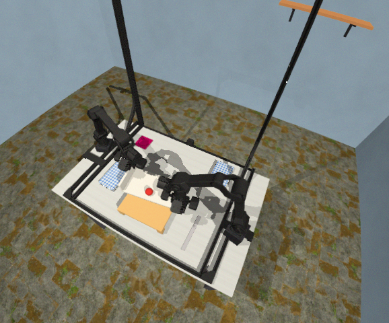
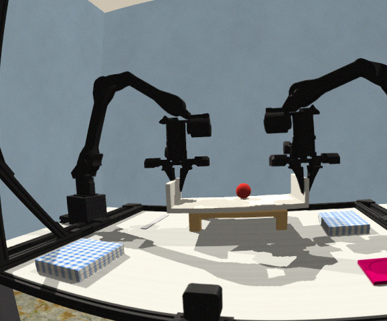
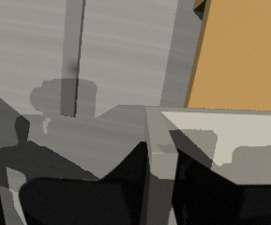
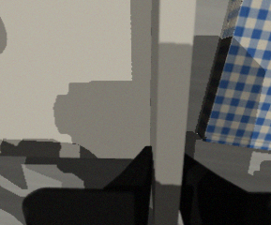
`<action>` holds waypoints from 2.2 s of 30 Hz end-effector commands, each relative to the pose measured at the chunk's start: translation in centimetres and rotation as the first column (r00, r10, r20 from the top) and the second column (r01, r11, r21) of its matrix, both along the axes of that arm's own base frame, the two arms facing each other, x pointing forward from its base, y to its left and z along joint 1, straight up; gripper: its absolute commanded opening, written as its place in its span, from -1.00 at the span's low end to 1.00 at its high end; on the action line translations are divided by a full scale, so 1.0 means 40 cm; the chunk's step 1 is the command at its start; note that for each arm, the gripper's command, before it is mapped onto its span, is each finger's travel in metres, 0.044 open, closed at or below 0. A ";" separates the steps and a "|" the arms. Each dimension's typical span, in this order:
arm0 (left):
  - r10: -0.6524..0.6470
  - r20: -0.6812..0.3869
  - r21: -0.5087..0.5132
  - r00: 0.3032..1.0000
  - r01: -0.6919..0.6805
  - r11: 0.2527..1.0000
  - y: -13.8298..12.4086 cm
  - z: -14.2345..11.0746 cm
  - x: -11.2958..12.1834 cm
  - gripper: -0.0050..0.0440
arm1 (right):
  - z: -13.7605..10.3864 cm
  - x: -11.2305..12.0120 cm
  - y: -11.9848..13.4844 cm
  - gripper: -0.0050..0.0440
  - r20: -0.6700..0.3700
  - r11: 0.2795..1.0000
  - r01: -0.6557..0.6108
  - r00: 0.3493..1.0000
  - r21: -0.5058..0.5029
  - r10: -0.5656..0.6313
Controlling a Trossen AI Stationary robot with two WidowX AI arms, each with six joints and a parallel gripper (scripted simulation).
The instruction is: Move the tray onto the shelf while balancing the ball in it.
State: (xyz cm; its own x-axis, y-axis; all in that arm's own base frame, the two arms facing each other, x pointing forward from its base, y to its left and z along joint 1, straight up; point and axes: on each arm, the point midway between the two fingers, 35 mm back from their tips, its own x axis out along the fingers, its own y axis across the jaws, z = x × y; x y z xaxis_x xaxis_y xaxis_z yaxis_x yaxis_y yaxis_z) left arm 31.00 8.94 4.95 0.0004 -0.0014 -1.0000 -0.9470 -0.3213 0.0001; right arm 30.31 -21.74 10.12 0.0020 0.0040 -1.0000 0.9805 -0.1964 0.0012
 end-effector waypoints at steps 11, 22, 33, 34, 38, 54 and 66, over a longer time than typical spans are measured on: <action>0.001 0.001 -0.004 1.000 -0.001 1.000 0.012 0.001 -0.004 -0.71 | 0.004 -0.004 -0.013 -0.71 -0.001 1.000 -0.001 1.000 0.002 0.001; 0.001 -0.004 0.014 1.000 -0.001 1.000 0.023 0.003 -0.006 -0.71 | 0.002 -0.007 -0.024 -0.71 -0.005 1.000 -0.001 1.000 -0.017 0.001; 0.001 -0.002 0.009 1.000 -0.001 1.000 0.034 0.002 -0.009 -0.71 | 0.003 -0.010 -0.034 -0.71 -0.005 1.000 -0.001 1.000 -0.011 0.001; 0.001 -0.004 0.021 1.000 -0.001 1.000 0.034 0.004 -0.009 -0.71 | 0.001 -0.010 -0.034 -0.71 -0.008 1.000 -0.001 1.000 -0.023 0.001; 0.001 -0.003 0.012 1.000 -0.001 1.000 0.038 0.003 -0.010 -0.71 | 0.002 -0.011 -0.038 -0.71 -0.005 1.000 -0.001 1.000 -0.014 0.001; 0.001 -0.006 0.021 1.000 -0.001 1.000 0.051 0.004 -0.013 -0.71 | 0.001 -0.015 -0.051 -0.71 -0.007 1.000 -0.001 1.000 -0.024 0.001; 0.001 0.002 -0.003 1.000 -0.001 1.000 0.062 0.001 -0.016 -0.71 | 0.005 -0.018 -0.062 -0.71 -0.002 1.000 -0.001 1.000 0.001 0.001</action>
State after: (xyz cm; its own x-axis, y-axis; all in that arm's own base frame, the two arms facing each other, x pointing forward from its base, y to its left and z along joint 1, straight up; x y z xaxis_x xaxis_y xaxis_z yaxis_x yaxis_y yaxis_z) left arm 30.44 11.09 4.91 0.0014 -0.0046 -1.0000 -0.9469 -0.3216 0.0002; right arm 29.71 -23.88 10.11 0.0020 0.0060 -1.0000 0.9806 -0.1962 0.0008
